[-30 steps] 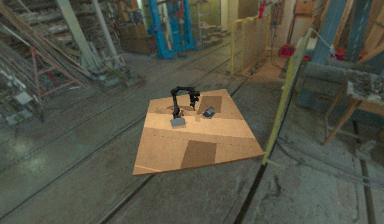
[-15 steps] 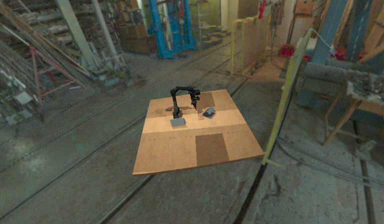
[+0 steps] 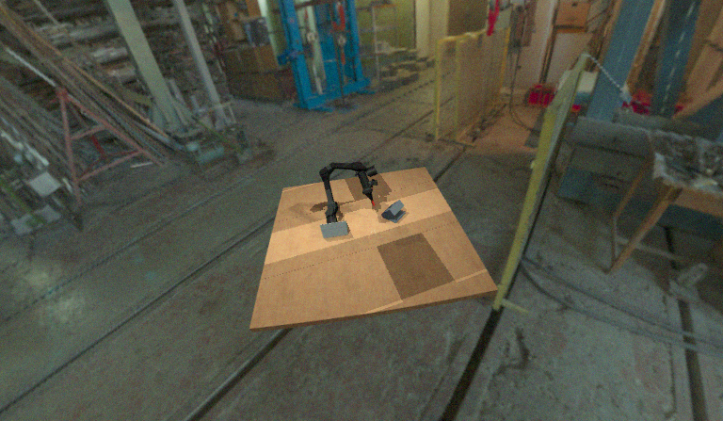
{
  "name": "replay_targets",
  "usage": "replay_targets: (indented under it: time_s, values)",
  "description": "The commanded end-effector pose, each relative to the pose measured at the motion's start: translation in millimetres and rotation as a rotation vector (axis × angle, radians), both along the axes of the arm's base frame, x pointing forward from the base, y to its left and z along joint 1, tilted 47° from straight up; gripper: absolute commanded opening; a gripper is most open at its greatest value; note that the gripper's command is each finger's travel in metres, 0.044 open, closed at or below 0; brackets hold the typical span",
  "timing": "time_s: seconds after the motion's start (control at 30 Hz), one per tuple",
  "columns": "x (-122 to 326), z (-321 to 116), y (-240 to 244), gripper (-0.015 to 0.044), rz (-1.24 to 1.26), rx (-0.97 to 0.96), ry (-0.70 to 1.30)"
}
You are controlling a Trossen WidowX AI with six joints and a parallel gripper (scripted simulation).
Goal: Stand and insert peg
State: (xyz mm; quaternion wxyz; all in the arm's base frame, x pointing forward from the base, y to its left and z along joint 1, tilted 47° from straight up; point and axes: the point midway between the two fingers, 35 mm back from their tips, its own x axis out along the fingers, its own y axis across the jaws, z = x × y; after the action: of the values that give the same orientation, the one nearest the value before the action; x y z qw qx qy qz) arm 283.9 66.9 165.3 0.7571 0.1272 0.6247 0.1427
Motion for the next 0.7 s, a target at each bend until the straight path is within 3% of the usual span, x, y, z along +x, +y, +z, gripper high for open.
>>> replay_targets:
  time_s: [0.0,0.67]
  values:
    - [7.1,5.2,2.3,0.0000,-0.015,-0.022,-0.045]
    - [35.3,33.4,16.6,0.0000,-0.092,-0.079,-0.246]
